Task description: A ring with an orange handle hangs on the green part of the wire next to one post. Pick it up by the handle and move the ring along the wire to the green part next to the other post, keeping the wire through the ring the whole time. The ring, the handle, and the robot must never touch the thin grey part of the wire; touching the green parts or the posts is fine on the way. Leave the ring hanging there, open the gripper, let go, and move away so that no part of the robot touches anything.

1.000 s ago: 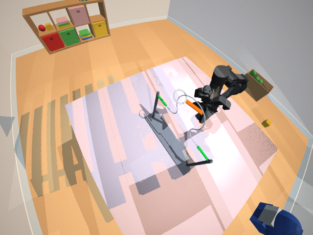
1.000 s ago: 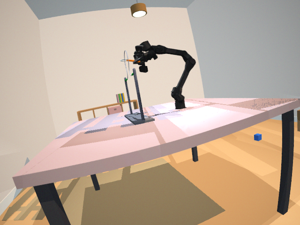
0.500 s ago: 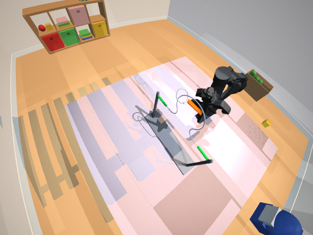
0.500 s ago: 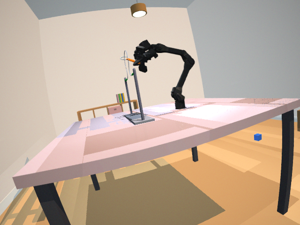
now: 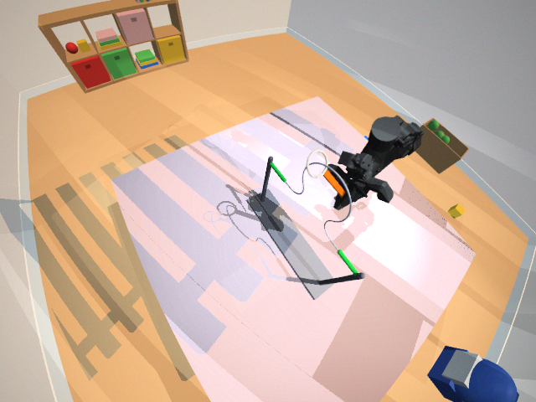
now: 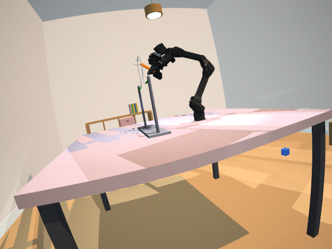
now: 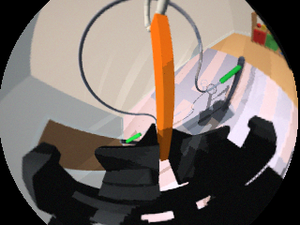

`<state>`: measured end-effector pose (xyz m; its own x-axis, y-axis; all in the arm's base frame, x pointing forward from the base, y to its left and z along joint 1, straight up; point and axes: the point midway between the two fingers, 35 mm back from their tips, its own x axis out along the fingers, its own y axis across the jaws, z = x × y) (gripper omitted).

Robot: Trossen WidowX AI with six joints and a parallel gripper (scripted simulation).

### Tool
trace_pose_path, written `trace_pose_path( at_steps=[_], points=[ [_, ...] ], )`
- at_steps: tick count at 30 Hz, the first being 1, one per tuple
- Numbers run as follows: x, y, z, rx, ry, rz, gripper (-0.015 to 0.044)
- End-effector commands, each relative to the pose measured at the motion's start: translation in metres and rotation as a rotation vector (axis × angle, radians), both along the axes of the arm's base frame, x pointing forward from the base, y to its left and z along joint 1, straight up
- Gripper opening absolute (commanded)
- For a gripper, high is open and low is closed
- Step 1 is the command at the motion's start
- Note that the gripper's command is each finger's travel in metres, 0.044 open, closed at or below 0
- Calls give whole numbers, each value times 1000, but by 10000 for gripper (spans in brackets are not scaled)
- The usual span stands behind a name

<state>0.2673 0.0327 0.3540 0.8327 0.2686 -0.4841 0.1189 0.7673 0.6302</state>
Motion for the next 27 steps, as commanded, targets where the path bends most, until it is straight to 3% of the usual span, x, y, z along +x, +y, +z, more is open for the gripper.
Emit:
trace_pose_path(
  at_steps=[1,27],
  points=[
    [0,-1,1,-51,-4,1,-150],
    [0,-14,-7,-405,2,-6,-150]
  ],
)
